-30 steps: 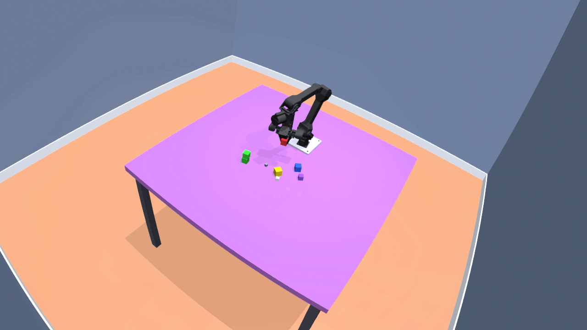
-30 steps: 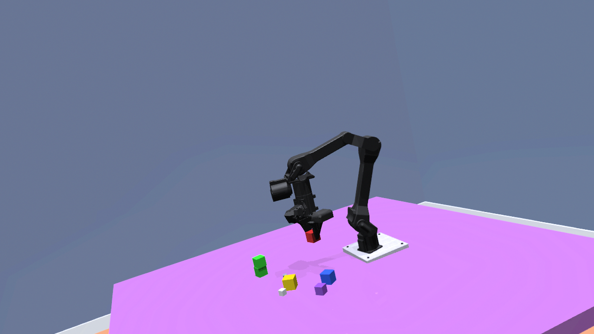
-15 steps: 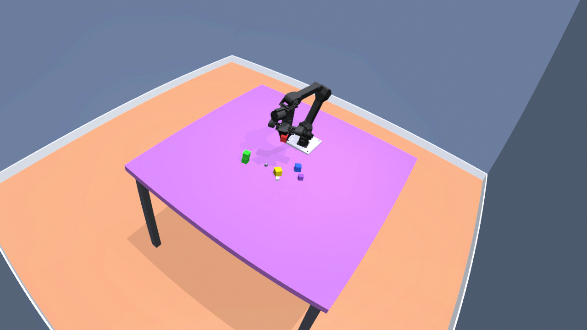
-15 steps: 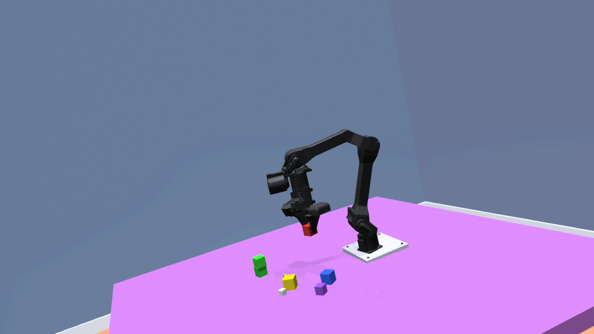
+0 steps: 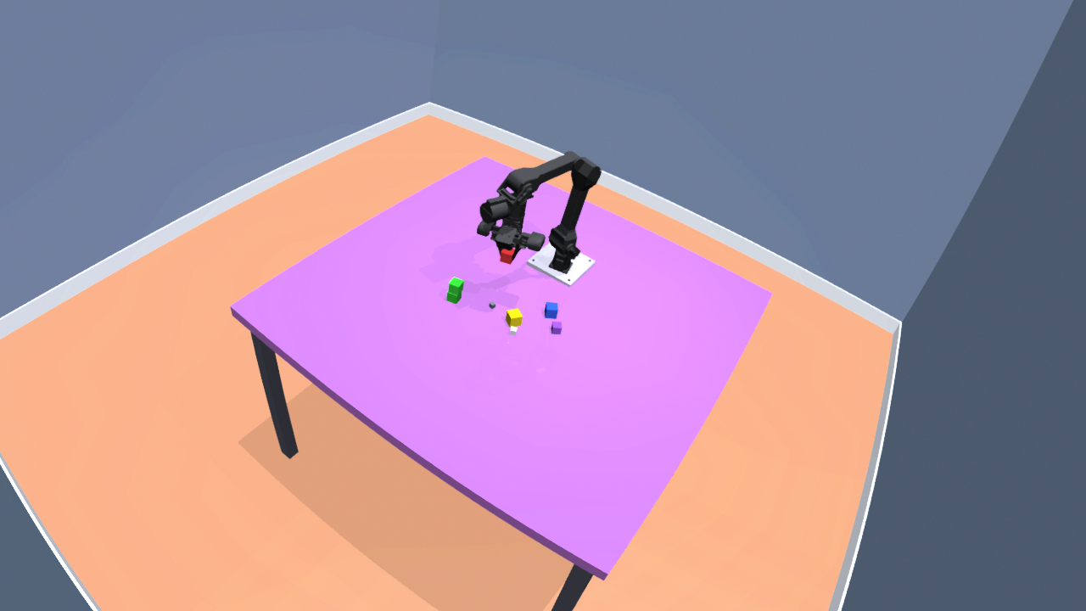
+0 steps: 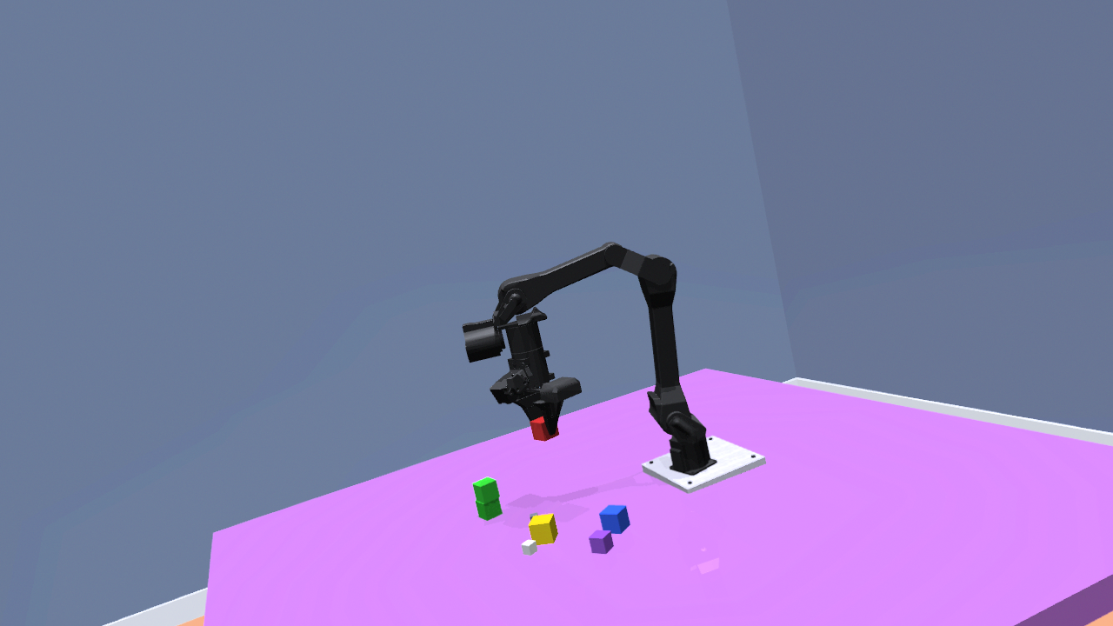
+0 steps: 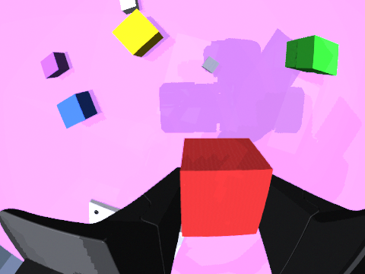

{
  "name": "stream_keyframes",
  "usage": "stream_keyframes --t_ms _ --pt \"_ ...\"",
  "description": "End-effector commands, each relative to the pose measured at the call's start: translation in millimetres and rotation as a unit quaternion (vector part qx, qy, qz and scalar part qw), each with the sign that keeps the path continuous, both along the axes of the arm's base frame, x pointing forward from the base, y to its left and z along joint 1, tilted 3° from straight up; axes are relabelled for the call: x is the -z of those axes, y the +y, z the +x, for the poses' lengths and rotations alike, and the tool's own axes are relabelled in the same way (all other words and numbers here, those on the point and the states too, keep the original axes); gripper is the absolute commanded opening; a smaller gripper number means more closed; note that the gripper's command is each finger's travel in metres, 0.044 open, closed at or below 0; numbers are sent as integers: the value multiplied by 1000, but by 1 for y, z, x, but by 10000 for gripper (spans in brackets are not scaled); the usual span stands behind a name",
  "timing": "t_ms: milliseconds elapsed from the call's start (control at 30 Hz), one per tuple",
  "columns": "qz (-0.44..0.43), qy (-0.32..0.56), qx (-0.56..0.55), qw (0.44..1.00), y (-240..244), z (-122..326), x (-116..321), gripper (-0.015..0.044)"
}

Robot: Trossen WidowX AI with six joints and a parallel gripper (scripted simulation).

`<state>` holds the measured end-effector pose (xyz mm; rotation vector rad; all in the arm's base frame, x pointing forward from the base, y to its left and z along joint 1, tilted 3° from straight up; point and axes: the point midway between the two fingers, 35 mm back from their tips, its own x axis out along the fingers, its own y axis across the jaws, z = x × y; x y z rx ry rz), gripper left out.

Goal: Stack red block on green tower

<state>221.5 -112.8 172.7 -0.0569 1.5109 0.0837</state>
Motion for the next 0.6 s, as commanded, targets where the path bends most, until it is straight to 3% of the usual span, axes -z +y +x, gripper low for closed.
stream_keyframes --t_ms 0,567 --pt "2 -1 -2 1000 -13 15 -3 0" --pt "-1 -5 -1 1000 -72 65 0 0"
